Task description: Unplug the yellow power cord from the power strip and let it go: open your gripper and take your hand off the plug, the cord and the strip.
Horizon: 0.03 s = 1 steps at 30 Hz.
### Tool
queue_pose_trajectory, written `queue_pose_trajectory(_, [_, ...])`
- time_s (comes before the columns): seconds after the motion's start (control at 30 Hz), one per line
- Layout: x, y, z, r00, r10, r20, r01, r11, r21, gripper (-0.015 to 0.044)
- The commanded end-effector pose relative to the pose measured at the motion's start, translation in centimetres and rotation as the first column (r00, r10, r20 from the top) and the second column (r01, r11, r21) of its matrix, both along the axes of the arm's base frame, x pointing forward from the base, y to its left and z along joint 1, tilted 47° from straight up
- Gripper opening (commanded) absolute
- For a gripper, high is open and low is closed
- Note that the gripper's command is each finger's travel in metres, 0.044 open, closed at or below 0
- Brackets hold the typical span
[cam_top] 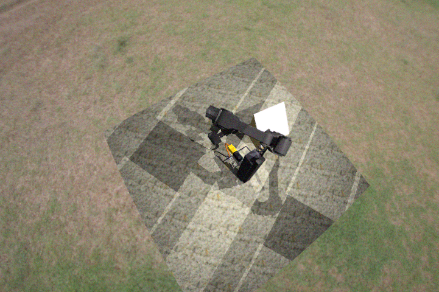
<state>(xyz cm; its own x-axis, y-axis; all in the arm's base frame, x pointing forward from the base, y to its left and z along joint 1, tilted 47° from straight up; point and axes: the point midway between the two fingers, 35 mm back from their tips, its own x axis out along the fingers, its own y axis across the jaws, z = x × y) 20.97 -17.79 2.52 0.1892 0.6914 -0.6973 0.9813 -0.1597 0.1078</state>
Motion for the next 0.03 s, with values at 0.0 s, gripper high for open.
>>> queue_pose_trajectory(0.0, [-0.05, -0.01, -0.02, 1.000, 0.006, 0.000, -0.006, 1.000, -0.001, 0.0440])
